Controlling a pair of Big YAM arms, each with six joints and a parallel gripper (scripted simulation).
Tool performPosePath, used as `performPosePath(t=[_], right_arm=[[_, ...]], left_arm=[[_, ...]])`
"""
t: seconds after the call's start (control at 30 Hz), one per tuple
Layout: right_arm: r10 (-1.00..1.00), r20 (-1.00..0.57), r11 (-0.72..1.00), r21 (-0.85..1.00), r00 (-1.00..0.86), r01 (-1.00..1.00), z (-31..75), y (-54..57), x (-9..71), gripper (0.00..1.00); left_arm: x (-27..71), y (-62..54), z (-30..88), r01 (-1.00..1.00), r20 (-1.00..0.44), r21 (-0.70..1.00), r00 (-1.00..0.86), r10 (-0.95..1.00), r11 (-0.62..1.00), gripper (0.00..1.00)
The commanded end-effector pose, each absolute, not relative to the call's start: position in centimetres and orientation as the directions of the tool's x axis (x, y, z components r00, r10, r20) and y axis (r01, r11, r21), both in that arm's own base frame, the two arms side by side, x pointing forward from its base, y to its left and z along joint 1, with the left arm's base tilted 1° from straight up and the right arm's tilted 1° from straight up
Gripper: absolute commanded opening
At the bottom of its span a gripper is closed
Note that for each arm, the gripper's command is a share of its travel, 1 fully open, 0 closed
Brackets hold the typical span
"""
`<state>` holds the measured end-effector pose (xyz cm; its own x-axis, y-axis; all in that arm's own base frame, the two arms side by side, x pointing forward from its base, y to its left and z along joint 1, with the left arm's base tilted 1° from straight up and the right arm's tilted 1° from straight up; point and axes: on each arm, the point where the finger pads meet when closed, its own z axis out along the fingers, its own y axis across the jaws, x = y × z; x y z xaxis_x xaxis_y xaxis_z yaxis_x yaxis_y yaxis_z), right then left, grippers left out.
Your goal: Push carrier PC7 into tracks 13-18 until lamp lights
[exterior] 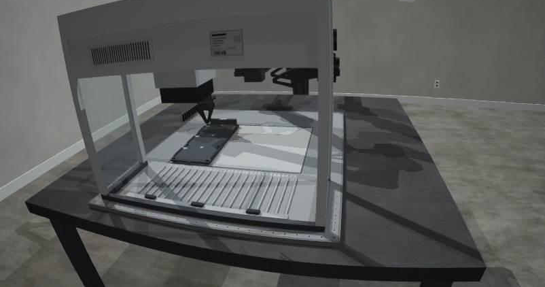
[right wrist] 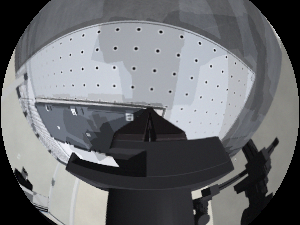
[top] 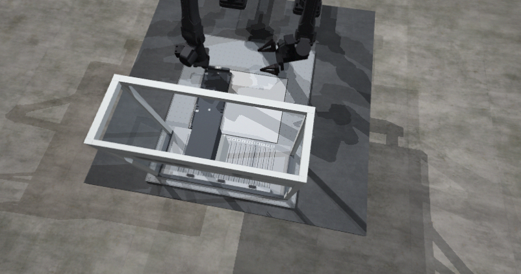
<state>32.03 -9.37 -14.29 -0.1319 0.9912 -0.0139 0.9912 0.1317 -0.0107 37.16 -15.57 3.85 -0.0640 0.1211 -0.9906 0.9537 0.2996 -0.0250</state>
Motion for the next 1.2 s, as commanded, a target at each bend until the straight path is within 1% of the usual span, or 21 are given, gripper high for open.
performPosePath(t=[0.0,0.1,0.43,0.6,0.73,0.93,1.1,1.17], right_arm=[[0.991,-0.014,0.13,0.025,-0.13,0.991,-13.7,-7.7,32.9,0.0],[0.991,-0.012,0.13,0.021,-0.13,0.991,-13.9,-7.3,32.8,0.0],[0.989,-0.011,0.145,0.027,-0.145,0.989,-12.8,-12.4,33.6,0.0],[0.989,-0.009,0.145,0.024,-0.145,0.989,-12.9,-12.4,33.5,0.0],[0.989,0.008,0.151,-0.008,-0.151,0.989,-12.7,-10.8,31.1,0.0],[0.988,0.008,0.157,-0.014,-0.156,0.988,-11.3,-10.3,30.8,0.0],[0.987,-0.024,0.157,0.048,-0.156,0.986,-6.9,-11.5,34.5,0.0],[0.988,-0.017,0.156,0.034,-0.156,0.987,-7.3,-11.8,33.8,0.0]], left_arm=[[37.7,-15.5,4.1,0.954,-0.992,-0.003,-0.041,0.121,0.299,1.0],[37.7,-15.5,4.1,0.954,-0.992,-0.003,-0.041,0.121,0.299,1.0],[37.7,-15.5,4.1,0.954,-0.992,-0.003,-0.041,0.121,0.299,1.0],[37.7,-15.5,4.1,0.954,-0.992,-0.003,-0.041,0.121,0.299,1.0],[37.7,-15.5,4.1,0.954,-0.992,-0.003,-0.041,0.121,0.299,1.0],[37.7,-15.5,4.1,0.954,-0.992,-0.003,-0.041,0.121,0.299,1.0],[37.7,-15.5,4.1,0.954,-0.992,-0.003,-0.041,0.121,0.299,1.0],[37.7,-15.5,4.1,0.954,-0.992,-0.003,-0.041,0.121,0.299,1.0]])
